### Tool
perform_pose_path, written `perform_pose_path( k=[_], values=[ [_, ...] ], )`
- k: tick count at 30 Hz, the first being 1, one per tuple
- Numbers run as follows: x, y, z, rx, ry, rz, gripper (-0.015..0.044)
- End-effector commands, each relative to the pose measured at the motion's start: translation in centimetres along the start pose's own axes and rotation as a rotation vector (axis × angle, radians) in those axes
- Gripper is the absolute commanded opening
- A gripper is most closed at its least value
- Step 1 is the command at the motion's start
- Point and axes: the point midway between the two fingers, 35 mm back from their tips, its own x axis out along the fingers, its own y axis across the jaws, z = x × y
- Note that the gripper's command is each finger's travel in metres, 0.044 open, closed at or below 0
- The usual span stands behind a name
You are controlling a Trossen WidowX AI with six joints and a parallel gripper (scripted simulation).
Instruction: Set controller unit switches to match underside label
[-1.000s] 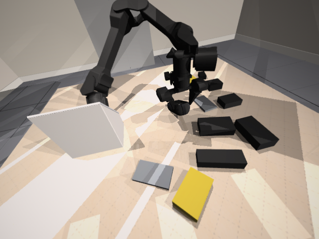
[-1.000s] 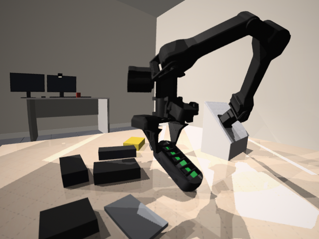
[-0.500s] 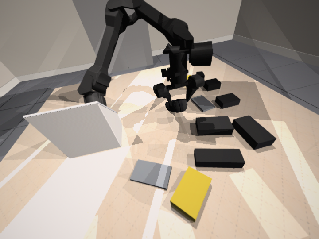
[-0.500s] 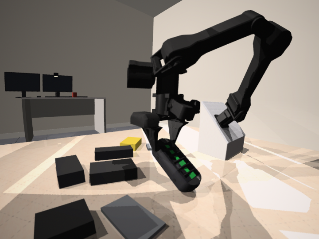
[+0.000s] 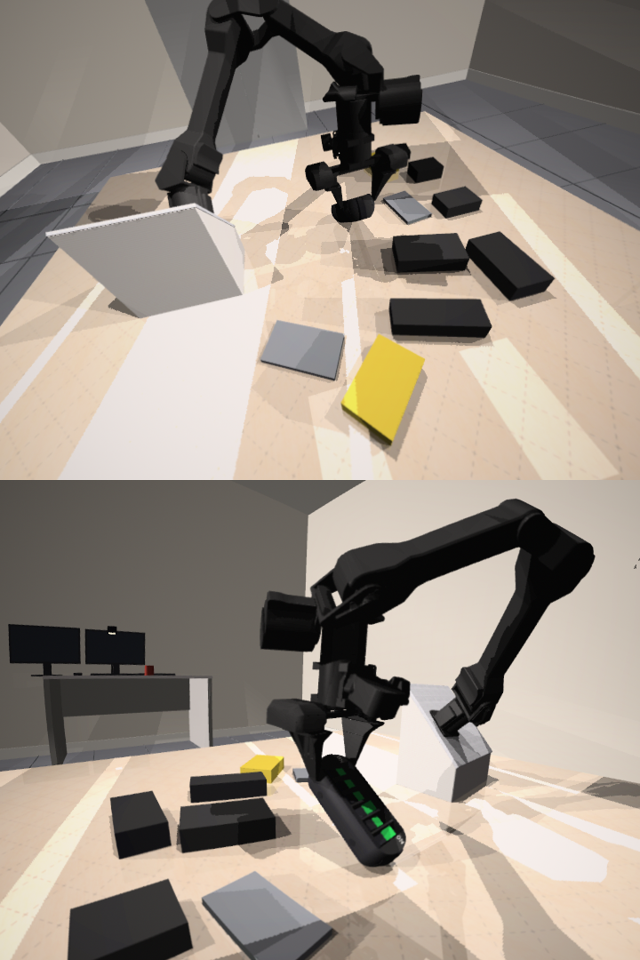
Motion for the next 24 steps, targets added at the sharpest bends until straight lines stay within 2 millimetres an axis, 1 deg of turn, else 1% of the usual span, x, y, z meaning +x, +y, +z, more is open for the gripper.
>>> perform_pose_path(
  k=[1,24],
  values=[
    [-0.4,0.0,0.6,-0.001,0.005,-0.006,0.0336],
    [-1.4,0.0,2.3,-0.001,0.051,-0.006,0.0336]
  ],
)
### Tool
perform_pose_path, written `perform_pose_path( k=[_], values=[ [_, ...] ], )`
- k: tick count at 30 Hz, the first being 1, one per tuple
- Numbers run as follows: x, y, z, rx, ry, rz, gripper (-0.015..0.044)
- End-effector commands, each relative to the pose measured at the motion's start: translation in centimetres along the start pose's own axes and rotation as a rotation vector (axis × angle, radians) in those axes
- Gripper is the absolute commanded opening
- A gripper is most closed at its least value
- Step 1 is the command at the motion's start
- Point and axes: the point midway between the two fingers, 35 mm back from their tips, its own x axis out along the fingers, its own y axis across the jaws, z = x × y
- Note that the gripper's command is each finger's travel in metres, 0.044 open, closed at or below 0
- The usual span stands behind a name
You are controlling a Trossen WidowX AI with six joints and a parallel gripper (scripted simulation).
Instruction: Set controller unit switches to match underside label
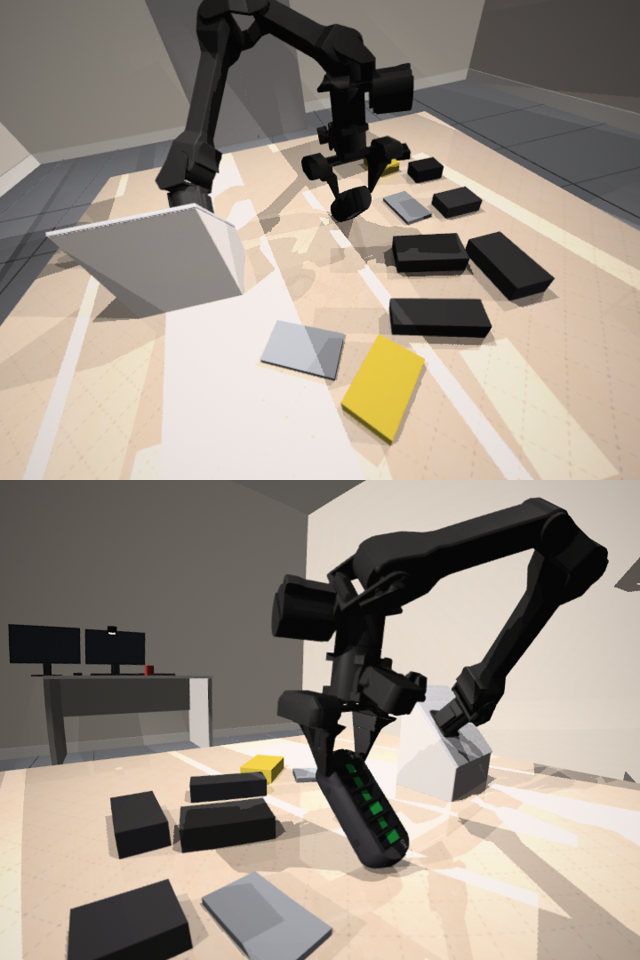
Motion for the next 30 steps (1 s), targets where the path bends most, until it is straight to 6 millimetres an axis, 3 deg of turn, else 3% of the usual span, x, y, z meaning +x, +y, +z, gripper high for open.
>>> perform_pose_path(
  k=[1,30],
  values=[
    [-0.4,-0.1,0.7,-0.002,0.005,-0.006,0.0336],
    [-1.4,-0.1,2.9,-0.002,0.065,-0.005,0.0336]
  ],
)
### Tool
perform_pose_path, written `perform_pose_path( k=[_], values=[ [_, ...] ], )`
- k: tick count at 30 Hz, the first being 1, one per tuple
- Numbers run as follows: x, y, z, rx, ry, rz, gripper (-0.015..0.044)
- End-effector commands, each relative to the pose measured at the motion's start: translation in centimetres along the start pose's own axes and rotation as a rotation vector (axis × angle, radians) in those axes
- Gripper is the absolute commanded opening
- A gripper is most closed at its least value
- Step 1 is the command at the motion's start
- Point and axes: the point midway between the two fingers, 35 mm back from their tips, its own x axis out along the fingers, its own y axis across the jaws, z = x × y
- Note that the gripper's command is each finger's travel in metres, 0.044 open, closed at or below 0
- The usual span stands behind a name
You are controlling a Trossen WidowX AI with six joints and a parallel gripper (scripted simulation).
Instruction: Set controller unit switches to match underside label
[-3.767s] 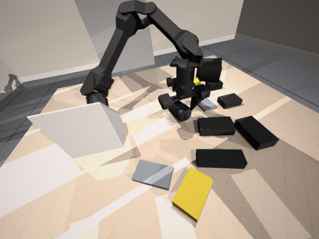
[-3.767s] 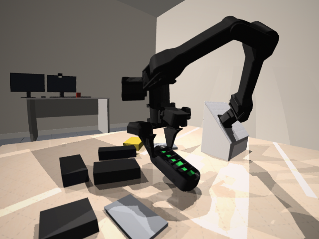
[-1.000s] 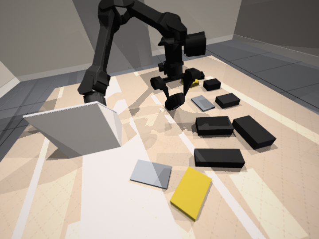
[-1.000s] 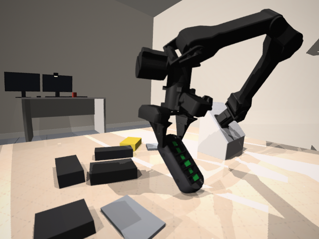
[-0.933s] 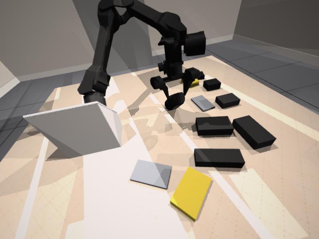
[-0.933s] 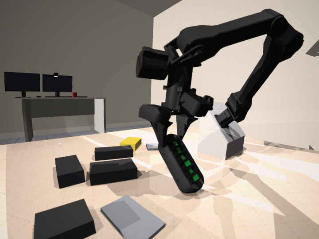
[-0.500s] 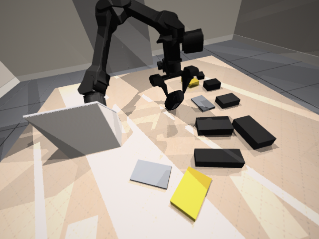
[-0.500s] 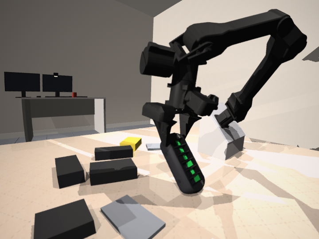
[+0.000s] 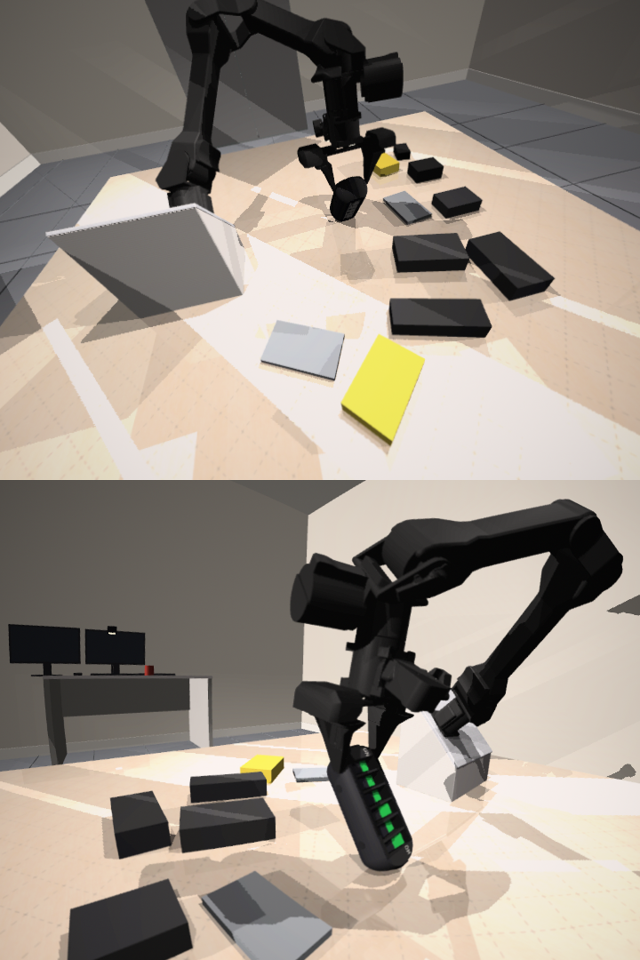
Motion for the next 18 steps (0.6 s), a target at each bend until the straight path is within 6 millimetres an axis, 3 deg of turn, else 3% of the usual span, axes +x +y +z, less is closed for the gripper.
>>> perform_pose_path(
  k=[1,18],
  values=[
    [-0.3,-0.1,0.8,-0.004,0.002,-0.005,0.0336],
    [-0.8,-0.1,2.1,-0.004,0.037,-0.005,0.0336]
  ],
)
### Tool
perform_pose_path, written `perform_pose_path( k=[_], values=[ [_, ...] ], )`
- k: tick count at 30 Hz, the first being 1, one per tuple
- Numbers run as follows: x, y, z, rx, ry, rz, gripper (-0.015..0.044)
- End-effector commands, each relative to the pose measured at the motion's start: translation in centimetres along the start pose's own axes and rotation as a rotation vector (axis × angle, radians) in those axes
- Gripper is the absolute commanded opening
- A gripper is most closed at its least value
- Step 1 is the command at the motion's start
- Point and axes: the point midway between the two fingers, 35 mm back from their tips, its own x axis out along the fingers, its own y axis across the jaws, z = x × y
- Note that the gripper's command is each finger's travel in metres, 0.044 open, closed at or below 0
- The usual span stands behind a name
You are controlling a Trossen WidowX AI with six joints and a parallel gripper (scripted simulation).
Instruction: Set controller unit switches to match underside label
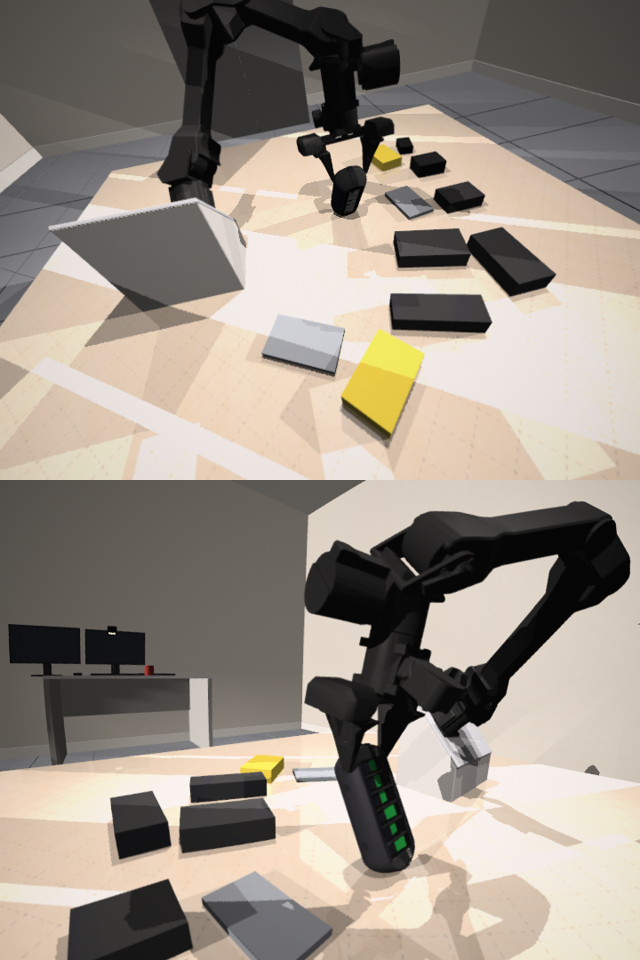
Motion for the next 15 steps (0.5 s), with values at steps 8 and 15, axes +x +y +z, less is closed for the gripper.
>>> perform_pose_path(
  k=[8,15],
  values=[
    [-0.5,-0.1,1.4,-0.005,0.015,-0.004,0.0336],
    [-0.7,-0.1,2.0,-0.005,0.03,-0.004,0.0336]
  ],
)
